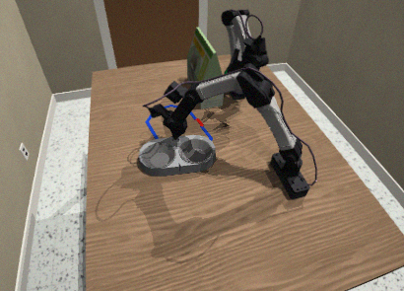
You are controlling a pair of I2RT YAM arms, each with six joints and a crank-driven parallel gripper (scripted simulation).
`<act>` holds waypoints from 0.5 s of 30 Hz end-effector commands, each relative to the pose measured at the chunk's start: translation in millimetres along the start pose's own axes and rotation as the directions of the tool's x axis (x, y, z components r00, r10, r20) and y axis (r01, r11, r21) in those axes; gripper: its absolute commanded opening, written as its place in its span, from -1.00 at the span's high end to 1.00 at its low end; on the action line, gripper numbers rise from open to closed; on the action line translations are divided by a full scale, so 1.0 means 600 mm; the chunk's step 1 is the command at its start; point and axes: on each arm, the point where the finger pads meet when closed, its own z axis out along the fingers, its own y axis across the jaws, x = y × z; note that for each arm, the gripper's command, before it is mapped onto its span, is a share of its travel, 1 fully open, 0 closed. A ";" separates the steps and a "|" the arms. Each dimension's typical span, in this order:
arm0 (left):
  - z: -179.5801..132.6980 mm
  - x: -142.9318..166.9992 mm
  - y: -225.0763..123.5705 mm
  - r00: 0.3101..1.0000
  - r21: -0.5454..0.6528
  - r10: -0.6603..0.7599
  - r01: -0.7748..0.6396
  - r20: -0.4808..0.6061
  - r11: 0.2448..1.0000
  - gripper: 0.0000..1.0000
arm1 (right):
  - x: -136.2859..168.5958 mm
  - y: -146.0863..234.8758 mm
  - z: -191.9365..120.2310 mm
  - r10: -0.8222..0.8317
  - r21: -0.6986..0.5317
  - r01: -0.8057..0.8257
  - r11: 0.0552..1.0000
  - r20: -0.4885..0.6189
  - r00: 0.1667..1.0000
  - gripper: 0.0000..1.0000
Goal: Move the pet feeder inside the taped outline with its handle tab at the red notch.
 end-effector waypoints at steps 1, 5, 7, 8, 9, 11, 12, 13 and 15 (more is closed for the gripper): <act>-0.022 -0.002 -0.035 0.996 0.089 0.081 -0.083 0.029 0.993 0.79 | -0.007 0.002 -0.001 0.020 -0.004 -0.020 1.000 0.005 1.000 -1.00; -0.023 0.003 -0.041 0.994 0.104 0.107 -0.110 0.030 0.989 0.79 | -0.007 0.002 -0.001 0.020 -0.004 -0.020 1.000 0.005 1.000 -1.00; -0.031 0.007 -0.057 0.984 0.148 0.172 -0.177 0.045 0.973 0.79 | -0.007 0.002 -0.001 0.020 -0.004 -0.020 1.000 0.005 1.000 -1.00; -0.032 0.014 -0.054 0.986 0.132 0.166 -0.169 0.032 0.977 0.79 | -0.007 0.002 -0.001 0.020 -0.004 -0.020 1.000 0.005 1.000 -1.00; -0.033 0.012 -0.062 0.982 0.155 0.186 -0.190 0.045 0.969 0.79 | -0.007 0.002 -0.001 0.020 -0.004 -0.020 1.000 0.005 1.000 -1.00; -0.031 0.020 -0.066 0.979 0.160 0.202 -0.205 0.040 0.965 0.79 | -0.007 0.002 -0.001 0.020 -0.004 -0.020 1.000 0.005 1.000 -1.00; -0.038 0.021 -0.070 0.976 0.168 0.211 -0.216 0.047 0.962 0.79 | -0.007 0.002 -0.001 0.020 -0.004 -0.020 1.000 0.005 1.000 -1.00; -0.034 0.026 -0.072 0.973 0.176 0.228 -0.232 0.044 0.957 0.79 | -0.007 0.002 -0.001 0.020 -0.004 -0.020 1.000 0.005 1.000 -1.00; -0.042 0.028 -0.079 0.968 0.188 0.244 -0.250 0.053 0.950 0.79 | -0.007 0.002 -0.001 0.020 -0.004 -0.020 1.000 0.005 1.000 -1.00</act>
